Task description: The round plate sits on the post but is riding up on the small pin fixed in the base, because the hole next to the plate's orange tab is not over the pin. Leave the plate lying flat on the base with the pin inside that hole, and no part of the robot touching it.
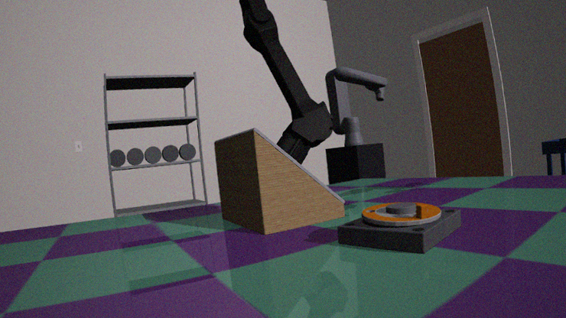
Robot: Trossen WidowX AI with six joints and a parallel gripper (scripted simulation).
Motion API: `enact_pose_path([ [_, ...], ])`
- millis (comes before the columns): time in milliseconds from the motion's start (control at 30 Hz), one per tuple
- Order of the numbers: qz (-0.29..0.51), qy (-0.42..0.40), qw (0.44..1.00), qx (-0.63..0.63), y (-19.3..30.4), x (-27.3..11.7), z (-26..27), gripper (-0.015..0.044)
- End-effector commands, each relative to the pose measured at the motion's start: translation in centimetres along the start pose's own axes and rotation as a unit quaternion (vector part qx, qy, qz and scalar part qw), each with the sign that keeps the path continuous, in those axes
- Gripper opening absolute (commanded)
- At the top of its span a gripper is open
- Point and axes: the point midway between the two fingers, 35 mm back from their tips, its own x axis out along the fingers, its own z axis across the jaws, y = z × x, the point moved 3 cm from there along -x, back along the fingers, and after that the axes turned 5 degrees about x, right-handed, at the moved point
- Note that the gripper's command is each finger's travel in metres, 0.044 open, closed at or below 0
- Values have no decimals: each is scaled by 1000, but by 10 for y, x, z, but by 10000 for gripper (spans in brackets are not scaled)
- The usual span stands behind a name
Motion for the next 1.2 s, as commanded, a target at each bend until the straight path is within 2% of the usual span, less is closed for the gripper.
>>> enact_pose_path([
  [0,-2,3,1000,4,-3,0,-2,374],
  [33,-7,13,1000,14,-14,0,-9,347],
  [100,-25,32,999,6,-64,2,-38,295],
  [267,-42,36,998,-3,-105,7,-54,164],
  [467,-92,14,996,-14,-204,33,-64,6],
  [633,-93,-30,995,-26,-262,64,-46,0],
  [833,-134,-106,985,-7,-324,102,-6,0],
  [1067,-154,-247,955,51,-375,152,79,0],
  [1167,-153,-330,926,98,-393,171,130,0],
])
